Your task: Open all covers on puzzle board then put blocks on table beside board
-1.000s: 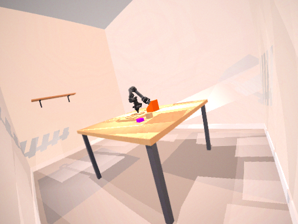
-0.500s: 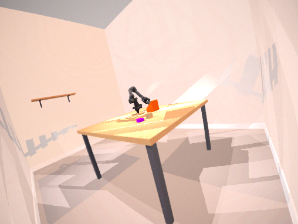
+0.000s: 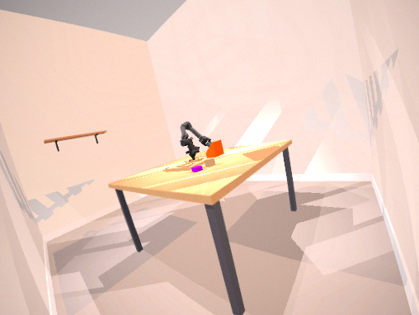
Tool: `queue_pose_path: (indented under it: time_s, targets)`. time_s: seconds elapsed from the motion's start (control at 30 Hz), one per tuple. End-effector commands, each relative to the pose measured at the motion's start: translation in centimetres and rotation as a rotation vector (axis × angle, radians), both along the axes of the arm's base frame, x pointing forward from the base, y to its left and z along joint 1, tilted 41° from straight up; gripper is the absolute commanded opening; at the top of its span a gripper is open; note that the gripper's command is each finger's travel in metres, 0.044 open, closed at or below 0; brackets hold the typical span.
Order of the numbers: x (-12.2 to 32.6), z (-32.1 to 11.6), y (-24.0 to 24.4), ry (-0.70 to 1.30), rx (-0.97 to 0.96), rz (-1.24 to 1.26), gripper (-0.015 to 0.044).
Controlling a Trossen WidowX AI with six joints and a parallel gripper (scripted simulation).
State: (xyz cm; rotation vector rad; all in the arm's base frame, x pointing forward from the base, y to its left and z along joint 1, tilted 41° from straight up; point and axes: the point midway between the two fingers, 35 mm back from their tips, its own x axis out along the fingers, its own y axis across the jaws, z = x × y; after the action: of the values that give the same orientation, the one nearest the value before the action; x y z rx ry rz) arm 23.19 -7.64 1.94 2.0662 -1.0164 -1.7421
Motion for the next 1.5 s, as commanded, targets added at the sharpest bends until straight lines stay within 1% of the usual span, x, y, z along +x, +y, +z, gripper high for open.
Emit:
queue_pose_path:
  time_s: [0.0, 0.2, 0.3, 0.73, 0.8, 0.87, 0.9, 1.03, 1.07, 1.47]
  targets:
    - [0.3, 0.0, -0.3, 0.001, -0.007, 0.0, 0.0]
    - [0.3, 0.1, -0.3, -0.127, 0.001, -0.15, 0.0]
    - [0.3, 0.2, -0.1, -0.239, 0.008, -0.281, 0.0]
    - [0.2, 0.9, 0.8, -1.018, 0.057, -1.191, 0.0]
    - [0.2, 1.0, 0.9, -1.097, 0.062, -1.283, 0.0]
    - [0.2, 1.0, 0.9, -1.107, 0.063, -1.295, 0.0]
    - [0.1, 0.4, 0.4, -0.685, 0.037, -0.811, 0.0026]
    - [0.2, 0.9, 0.9, -0.733, 0.041, -0.867, 0.0131]
    - [0.2, 1.0, 1.0, -0.747, 0.042, -0.884, 0.0144]
    - [0.2, 2.8, 2.6, -0.922, 0.054, -1.087, 0.0144]
